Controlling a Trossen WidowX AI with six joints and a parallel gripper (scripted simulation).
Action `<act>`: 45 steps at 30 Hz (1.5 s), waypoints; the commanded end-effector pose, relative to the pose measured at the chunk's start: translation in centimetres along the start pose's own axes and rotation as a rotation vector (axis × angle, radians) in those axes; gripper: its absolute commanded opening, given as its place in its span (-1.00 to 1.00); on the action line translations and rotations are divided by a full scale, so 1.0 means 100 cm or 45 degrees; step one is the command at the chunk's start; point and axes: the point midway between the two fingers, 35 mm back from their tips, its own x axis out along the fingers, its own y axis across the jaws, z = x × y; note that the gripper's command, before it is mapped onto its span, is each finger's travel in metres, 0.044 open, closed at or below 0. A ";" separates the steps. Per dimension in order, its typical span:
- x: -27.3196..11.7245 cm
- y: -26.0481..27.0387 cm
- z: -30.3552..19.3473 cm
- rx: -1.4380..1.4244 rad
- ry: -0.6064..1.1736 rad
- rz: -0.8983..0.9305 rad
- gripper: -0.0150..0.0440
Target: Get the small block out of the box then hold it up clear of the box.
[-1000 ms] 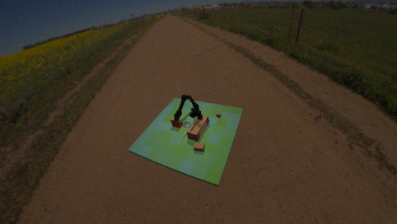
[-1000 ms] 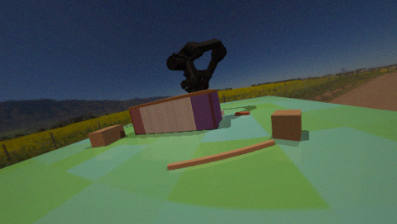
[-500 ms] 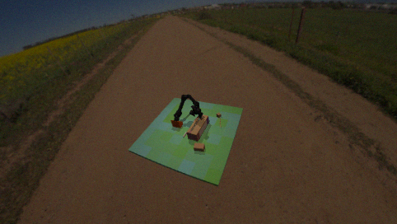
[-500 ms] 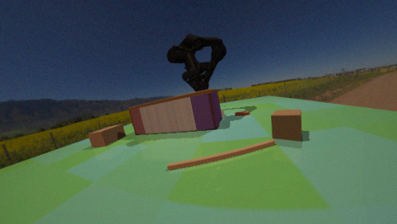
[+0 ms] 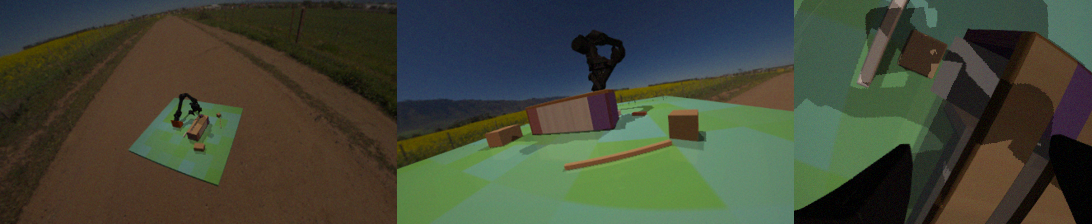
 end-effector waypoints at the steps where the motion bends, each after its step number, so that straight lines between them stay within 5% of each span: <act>1: -0.004 0.004 0.015 -0.630 0.168 -0.054 0.47; 7: -0.010 0.006 0.030 -1.375 0.409 -0.072 0.47; 17: -0.008 0.006 0.030 -1.375 0.409 -0.071 0.47; 25: 0.080 0.021 0.027 -1.376 0.409 -0.076 0.47; 45: 0.105 0.023 0.025 -1.376 0.408 -0.074 0.47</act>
